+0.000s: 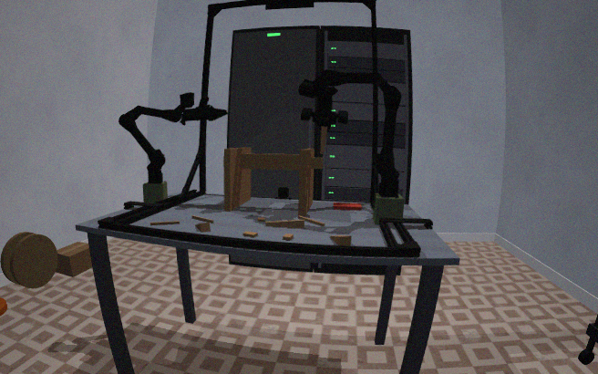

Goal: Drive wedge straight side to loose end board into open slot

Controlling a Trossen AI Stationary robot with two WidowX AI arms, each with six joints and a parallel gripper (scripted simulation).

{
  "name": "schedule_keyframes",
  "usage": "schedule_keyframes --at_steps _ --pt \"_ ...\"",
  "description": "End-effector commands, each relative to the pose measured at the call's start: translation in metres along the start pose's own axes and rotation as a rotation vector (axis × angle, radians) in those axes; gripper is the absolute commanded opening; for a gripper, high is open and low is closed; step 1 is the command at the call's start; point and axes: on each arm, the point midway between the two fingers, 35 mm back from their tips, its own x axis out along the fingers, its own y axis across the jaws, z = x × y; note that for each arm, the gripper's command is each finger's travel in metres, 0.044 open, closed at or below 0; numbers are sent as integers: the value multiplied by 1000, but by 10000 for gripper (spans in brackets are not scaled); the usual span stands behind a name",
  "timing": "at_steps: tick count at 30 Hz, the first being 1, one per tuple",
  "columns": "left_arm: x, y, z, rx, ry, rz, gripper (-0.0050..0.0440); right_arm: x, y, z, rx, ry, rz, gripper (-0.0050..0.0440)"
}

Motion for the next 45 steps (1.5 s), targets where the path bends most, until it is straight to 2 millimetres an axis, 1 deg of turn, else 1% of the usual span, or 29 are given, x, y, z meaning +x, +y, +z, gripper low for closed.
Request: schedule_keyframes --at_steps 1,13,19,21,36,39,45 --pt "-1 0 -1 -6 2 1 0 0 -1 -1 -5 2 -4 440" --pt "0 -2 1 -5 2 1 0 0 -1 -1 -5 2 -4 440" --pt "2 -12 1 1 1 0 0 0 -1 -1 -5 2 -4 440" --pt "2 -12 1 1 1 0 0 0 -1 -1 -5 2 -4 440" --pt "5 -38 1 4 0 -1 0 0 -1 -1 -5 2 -4 440" --pt "5 -40 1 4 0 -1 0 0 -1 -1 -5 2 -4 440" --pt "6 -36 3 0 -4 1 0 0 -1 -1 -5 2 -4 440"
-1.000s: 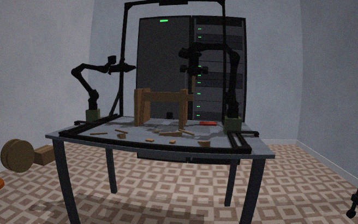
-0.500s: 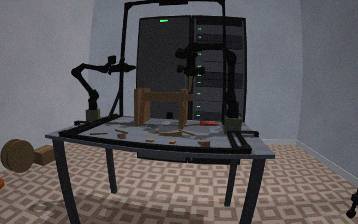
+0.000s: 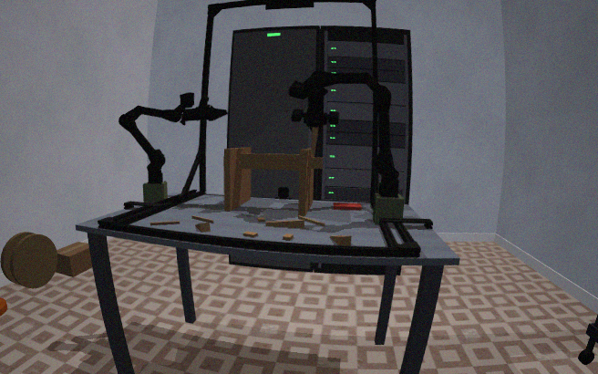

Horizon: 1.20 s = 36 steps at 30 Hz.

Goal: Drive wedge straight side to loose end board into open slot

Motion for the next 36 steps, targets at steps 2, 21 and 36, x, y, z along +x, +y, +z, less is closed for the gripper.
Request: schedule_keyframes --at_steps 2,21,36 --pt "0 1 0 4 4 -2 0 0 -1 -1 -4 2 -5 440" --pt "6 0 4 4 4 -2 0 0 -1 -1 -4 2 -5 440" --pt "11 -1 9 1 2 -2 0 0 -1 -1 -4 2 -5 440"
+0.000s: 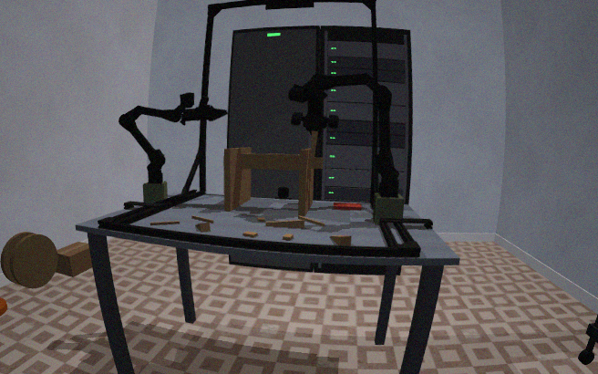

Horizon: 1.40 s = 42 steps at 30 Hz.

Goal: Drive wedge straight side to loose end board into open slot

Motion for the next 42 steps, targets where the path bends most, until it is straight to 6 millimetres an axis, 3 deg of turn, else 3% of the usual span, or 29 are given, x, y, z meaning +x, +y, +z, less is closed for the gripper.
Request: schedule_keyframes --at_steps 1,42 --pt "0 0 0 1 0 -1 0 0 -1 0 -4 0 -5 440" --pt "17 1 13 -1 0 0 0 0 0 0 0 0 0 440"
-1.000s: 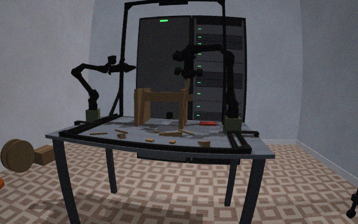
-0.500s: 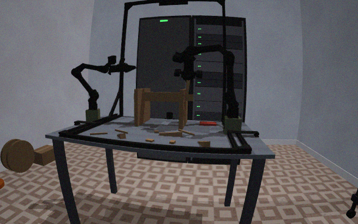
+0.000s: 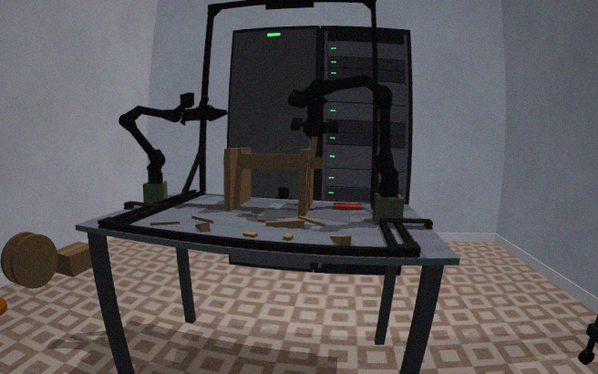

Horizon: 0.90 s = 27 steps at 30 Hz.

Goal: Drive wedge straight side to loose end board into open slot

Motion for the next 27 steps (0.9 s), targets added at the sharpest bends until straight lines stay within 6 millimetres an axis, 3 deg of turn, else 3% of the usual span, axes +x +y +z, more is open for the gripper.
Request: schedule_keyframes --at_steps 1,5,15,17,25,27 --pt "-1 0 -1 2 0 -2 0 0 0 0 0 0 0 440" --pt "-1 -1 -2 2 0 -2 0 0 0 0 0 0 0 440" --pt "0 0 0 1 0 -1 240 0 0 0 0 0 0 440" --pt "0 0 0 1 0 -1 240 0 0 0 0 0 0 440" --pt "0 0 0 1 0 -1 432 0 0 0 0 0 0 440" --pt "0 0 0 1 0 -1 440 0 0 0 0 0 0 440"
